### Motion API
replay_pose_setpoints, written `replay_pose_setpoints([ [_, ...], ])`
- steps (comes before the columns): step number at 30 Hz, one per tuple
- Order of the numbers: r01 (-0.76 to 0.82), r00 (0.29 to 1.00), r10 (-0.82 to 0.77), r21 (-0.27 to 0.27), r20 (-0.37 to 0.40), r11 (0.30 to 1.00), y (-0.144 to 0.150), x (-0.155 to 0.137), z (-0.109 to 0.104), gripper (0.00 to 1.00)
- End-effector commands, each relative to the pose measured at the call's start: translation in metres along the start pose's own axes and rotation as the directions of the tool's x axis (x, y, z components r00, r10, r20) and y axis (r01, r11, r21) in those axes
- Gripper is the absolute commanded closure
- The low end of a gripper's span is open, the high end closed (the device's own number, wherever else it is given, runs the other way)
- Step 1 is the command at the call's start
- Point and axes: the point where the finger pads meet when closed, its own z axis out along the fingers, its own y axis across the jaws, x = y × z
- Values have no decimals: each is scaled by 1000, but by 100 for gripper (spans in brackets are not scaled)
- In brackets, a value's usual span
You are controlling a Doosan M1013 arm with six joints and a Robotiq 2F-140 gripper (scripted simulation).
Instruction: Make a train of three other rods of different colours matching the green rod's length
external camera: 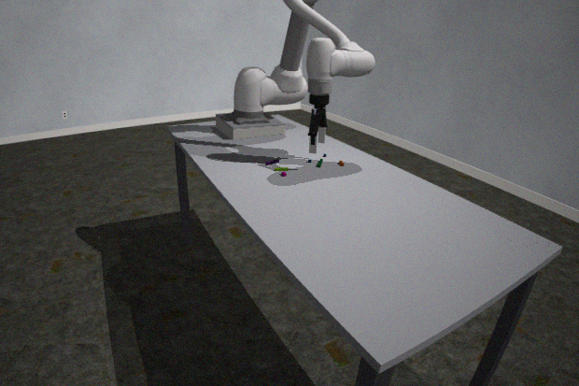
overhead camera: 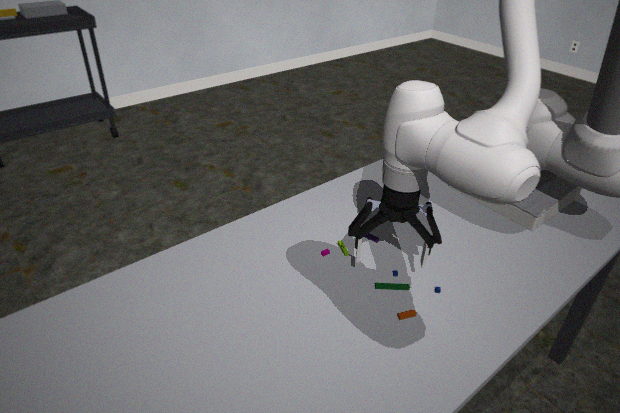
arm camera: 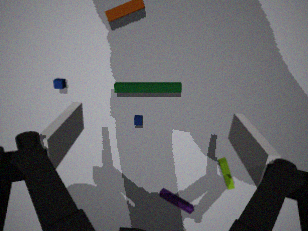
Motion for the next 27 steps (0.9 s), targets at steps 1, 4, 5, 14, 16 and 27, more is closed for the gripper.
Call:
replay_pose_setpoints([
  [1,0,1000,0,0,0,1000,0,0,0,0],
  [4,0,1000,0,0,0,1000,-4,0,0,0],
  [5,0,1000,0,0,0,1000,-12,1,0,0],
  [14,0,1000,0,0,0,1000,-57,0,0,0],
  [16,0,1000,0,0,0,1000,-57,0,0,0],
  [27,0,1000,0,0,0,1000,-57,0,0,0],
])
